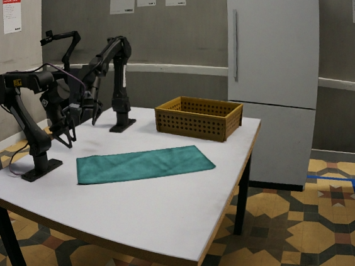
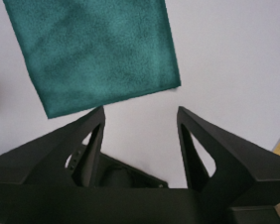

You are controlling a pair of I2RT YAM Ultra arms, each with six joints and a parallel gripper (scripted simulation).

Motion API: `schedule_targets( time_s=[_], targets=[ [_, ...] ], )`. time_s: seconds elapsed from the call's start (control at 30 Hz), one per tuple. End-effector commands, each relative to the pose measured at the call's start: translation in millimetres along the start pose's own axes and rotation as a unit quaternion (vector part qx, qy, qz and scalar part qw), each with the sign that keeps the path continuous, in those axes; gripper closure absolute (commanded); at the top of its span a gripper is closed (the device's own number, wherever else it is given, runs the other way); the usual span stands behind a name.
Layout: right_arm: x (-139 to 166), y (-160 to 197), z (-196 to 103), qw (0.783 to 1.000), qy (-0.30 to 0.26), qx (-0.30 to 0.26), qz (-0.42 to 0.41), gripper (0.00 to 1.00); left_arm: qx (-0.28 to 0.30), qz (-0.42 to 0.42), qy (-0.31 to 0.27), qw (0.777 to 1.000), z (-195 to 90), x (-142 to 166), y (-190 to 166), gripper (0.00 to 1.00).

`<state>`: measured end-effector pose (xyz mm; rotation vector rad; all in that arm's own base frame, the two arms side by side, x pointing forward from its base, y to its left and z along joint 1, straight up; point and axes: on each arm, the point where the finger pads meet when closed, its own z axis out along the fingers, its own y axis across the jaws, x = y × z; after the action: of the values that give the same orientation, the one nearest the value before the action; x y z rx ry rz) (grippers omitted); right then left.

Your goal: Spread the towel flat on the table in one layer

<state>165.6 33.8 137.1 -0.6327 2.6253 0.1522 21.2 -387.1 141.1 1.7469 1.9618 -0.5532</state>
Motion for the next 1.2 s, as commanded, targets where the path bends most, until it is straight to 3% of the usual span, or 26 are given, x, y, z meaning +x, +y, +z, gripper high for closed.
schedule_targets(
  time_s=[0.0,1.17],
  targets=[
    [-8.5,-0.1,-13.0,1.0,-0.021,0.007,-0.008,0.36,0.001,-0.002,-0.005,1.0,-3.3,-4.3,-0.5,0.36],
    [-10.8,-1.3,-13.1,1.0,-0.025,0.009,-0.009,0.36,0.001,-0.002,-0.005,1.0,-3.3,-4.3,-0.5,0.36]
  ],
)
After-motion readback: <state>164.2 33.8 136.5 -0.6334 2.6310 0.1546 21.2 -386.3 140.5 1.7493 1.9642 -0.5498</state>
